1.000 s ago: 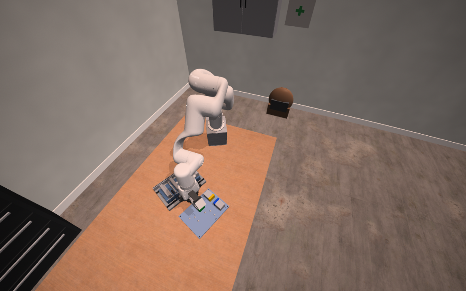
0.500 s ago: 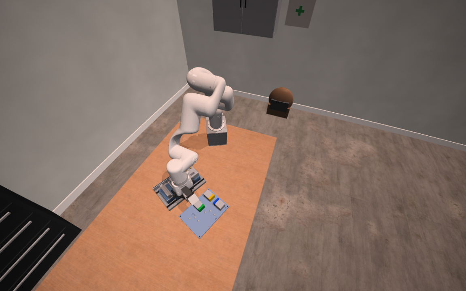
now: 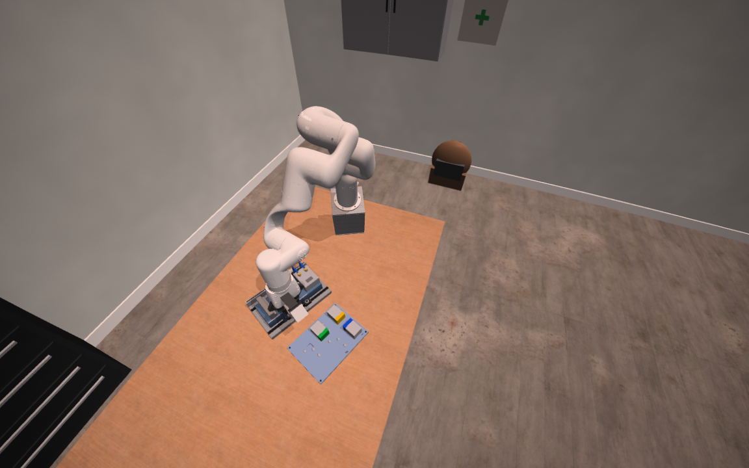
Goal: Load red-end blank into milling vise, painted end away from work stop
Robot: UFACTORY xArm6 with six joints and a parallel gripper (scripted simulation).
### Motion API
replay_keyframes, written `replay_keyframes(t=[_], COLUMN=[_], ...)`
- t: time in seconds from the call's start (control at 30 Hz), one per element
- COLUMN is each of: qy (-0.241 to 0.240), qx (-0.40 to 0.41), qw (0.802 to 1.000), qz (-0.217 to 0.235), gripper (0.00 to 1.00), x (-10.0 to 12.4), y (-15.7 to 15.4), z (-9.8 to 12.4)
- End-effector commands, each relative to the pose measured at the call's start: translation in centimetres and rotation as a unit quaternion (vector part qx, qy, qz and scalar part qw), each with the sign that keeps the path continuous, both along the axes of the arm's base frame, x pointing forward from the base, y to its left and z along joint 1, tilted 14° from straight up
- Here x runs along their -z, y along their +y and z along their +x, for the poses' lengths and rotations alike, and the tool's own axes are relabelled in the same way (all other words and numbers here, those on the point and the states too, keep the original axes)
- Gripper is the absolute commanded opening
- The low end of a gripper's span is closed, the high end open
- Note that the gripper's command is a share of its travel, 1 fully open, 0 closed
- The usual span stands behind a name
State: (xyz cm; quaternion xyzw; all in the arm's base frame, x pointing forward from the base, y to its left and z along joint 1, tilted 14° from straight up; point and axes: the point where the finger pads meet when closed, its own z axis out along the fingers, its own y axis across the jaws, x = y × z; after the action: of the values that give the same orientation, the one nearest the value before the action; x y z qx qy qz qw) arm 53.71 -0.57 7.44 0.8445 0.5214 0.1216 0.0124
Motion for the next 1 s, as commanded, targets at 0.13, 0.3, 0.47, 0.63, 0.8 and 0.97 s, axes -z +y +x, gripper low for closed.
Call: replay_keyframes(t=[0.13,0.3,0.47,0.63,0.8,0.97], qy=[-0.003,-0.003,-0.003,-0.002,-0.003,-0.003], qx=[0.000,-0.001,-0.001,0.000,-0.001,-0.001], qw=[1.000,1.000,1.000,1.000,1.000,1.000], qz=[0.000,0.001,0.001,0.000,0.000,0.000], gripper=[0.00,0.00,0.00,0.00,0.00,0.00], x=[0.2,0.7,0.7,0.9,1.4,1.6], y=[-2.4,-4.9,-4.9,-6.3,-9.2,-10.4], z=[-0.3,-0.8,-0.8,-1.1,-1.6,-1.9])
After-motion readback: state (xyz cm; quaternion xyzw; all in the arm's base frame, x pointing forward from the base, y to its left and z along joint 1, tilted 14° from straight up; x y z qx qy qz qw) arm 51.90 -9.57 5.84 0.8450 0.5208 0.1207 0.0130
